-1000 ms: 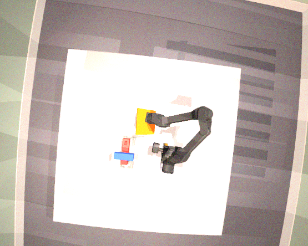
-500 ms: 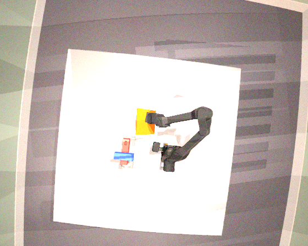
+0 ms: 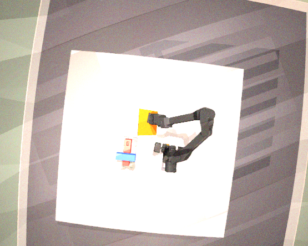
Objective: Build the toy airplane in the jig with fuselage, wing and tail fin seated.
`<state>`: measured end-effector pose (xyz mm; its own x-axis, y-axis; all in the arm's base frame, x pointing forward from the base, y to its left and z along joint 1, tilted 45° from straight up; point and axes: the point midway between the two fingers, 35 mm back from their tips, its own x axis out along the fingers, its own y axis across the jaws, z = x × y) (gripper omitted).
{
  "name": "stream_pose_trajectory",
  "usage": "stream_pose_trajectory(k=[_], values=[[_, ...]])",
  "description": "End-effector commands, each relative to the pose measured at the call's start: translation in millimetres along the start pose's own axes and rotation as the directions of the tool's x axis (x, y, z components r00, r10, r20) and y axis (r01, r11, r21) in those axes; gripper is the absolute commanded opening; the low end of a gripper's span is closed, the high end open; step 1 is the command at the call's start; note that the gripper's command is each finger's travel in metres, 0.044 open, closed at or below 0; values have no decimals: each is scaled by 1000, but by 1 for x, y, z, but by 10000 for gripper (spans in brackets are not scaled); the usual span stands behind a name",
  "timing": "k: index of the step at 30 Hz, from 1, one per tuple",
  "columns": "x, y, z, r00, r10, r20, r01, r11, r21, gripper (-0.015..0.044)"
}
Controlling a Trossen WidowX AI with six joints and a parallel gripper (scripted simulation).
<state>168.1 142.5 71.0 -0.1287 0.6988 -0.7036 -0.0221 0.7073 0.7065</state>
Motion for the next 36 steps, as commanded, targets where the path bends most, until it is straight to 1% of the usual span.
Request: stream_pose_trajectory(k=[1, 3, 4, 15, 36], values=[[0, 1, 0, 1000, 4, 1, -4, 1000, 3, 32], [0, 1, 0, 1000, 4, 1, -4, 1000, 3, 19], [0, 1, 0, 1000, 4, 1, -4, 1000, 3, 0], [-16, 0, 3, 1000, -11, -3, 11, 1000, -11, 0], [-82, -3, 8, 999, -26, 27, 25, 998, 54, 0]])
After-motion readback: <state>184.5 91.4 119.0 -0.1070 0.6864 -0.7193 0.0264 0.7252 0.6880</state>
